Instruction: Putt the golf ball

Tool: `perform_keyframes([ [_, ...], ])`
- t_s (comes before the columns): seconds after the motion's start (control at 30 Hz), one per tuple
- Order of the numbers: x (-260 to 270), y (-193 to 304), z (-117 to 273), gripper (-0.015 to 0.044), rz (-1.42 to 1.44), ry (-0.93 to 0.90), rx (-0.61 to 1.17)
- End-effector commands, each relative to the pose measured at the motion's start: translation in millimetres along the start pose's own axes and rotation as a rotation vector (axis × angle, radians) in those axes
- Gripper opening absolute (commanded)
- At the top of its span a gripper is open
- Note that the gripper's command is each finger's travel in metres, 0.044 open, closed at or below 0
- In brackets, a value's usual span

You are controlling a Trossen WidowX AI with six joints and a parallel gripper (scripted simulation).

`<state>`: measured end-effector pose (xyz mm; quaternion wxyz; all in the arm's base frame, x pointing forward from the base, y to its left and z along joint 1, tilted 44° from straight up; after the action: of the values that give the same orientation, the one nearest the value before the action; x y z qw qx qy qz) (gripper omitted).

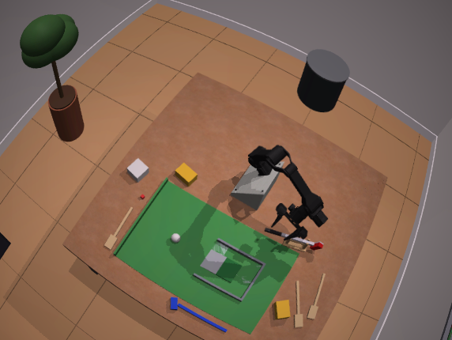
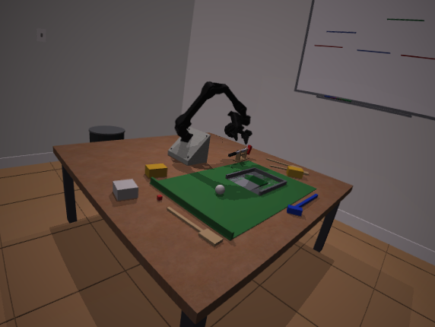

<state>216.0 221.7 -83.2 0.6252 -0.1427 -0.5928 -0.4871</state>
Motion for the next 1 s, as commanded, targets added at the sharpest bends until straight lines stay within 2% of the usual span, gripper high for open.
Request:
perform_keyframes([
  [0.0, 1.3, 0.4, -1.5, 0.0426, -0.021, 0.003, -0.018],
  [0.07, 11.6, 3.4, -13.2, 0.044, -0.188, 0.024, -0.161],
  [0.3, 64.1, 13.7, -63.5, 0.044, -1.101, 0.011, -0.947],
  [0.37, 73.4, 15.7, -70.4, 0.044, -1.255, -0.009, -1.09],
  [0.77, 74.5, 15.9, -71.3, 0.044, -1.274, -0.012, -1.108],
  [0.97, 67.2, 0.6, -86.1, 0.044, -1.274, -0.013, -1.107],
])
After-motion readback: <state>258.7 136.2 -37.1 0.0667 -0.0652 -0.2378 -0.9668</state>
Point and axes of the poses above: the point midway between the two fingers, 35 mm back from their tips, its own z axis back along the fingers, its own x axis across the jaws, y = z × x, the point moved 8 cm from there along z, back along the fingers, and after that the axes turned 4 degrees about z, right-handed, at the moved point
